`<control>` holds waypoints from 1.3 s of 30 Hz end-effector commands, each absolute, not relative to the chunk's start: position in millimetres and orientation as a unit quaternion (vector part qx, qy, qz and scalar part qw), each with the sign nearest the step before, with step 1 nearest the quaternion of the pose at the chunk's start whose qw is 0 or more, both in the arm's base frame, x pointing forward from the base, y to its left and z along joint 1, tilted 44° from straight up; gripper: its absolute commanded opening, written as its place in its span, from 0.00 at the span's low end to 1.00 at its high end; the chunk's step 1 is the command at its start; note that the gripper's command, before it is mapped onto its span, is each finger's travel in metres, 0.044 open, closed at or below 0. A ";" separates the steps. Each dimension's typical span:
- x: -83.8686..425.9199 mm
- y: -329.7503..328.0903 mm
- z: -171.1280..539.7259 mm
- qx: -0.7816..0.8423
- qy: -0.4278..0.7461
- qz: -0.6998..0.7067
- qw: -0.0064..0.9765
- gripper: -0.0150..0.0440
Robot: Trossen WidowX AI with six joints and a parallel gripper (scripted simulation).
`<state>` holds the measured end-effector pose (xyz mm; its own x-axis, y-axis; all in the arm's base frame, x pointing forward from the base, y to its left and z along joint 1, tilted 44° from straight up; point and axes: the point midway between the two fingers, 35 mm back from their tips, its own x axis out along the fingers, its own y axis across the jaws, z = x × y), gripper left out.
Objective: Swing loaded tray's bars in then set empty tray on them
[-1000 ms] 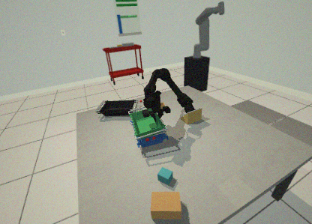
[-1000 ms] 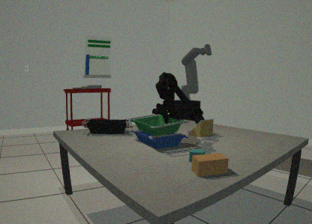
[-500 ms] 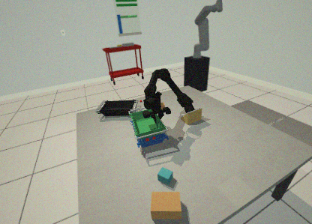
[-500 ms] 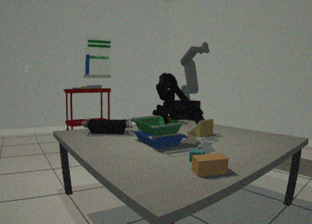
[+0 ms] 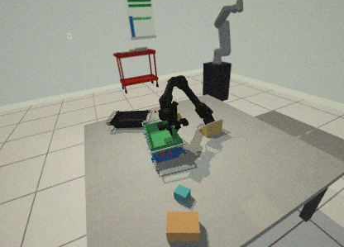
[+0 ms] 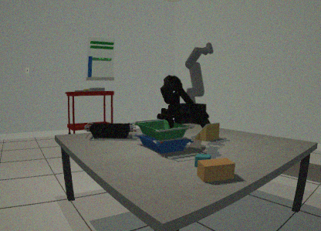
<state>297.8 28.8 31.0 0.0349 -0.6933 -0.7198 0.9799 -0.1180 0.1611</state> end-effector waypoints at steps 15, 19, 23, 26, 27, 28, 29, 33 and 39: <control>293.7 26.8 26.6 0.337 0.218 -0.669 0.626 0.25; 293.7 26.8 26.6 0.337 0.218 -0.669 0.626 0.25; 293.7 26.8 26.6 0.337 0.218 -0.669 0.626 0.25; 293.7 26.8 26.6 0.337 0.218 -0.669 0.626 0.25; 293.7 26.8 26.6 0.337 0.218 -0.669 0.626 0.25; 293.7 26.8 26.6 0.337 0.218 -0.669 0.626 0.25; 293.7 26.8 26.6 0.337 0.218 -0.669 0.626 0.25; 293.7 26.8 26.6 0.337 0.218 -0.669 0.626 0.25; 294.9 27.3 27.9 0.340 0.215 -0.667 0.627 0.25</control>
